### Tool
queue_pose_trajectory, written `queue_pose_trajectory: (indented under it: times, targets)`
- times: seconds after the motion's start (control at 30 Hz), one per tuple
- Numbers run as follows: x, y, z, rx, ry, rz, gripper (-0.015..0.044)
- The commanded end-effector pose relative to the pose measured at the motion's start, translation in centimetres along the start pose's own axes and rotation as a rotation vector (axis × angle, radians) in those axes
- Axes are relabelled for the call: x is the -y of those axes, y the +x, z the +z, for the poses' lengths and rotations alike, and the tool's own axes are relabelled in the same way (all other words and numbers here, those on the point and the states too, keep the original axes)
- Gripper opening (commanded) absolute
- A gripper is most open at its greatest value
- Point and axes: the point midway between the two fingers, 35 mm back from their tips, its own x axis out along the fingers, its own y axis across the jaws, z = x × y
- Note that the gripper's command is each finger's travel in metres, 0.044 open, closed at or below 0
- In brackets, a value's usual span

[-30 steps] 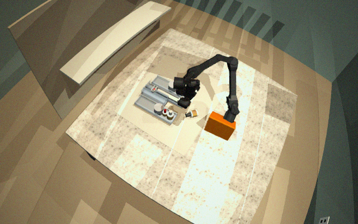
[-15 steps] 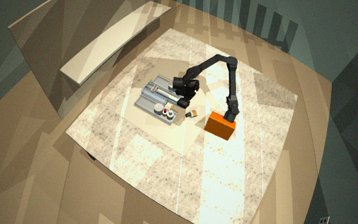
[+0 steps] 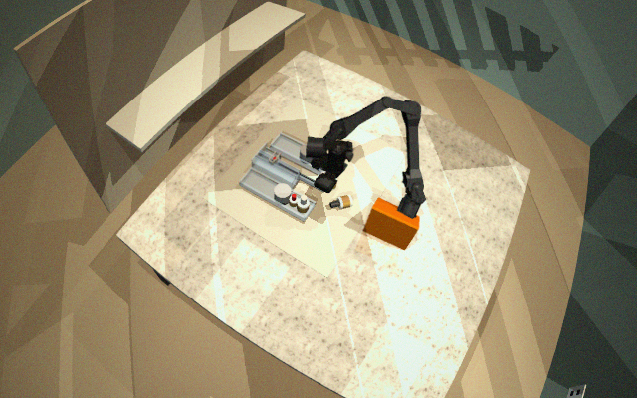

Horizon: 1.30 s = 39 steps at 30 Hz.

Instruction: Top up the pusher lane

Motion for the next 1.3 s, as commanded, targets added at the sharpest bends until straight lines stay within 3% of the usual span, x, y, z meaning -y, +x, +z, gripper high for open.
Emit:
queue_pose_trajectory:
  times: [0.0,1.27]
  targets:
    - [0.0,-0.1,0.6,0.013,0.008,0.0,0.0]
    - [0.1,-0.2,2.4,0.013,0.009,0.0,0.0]
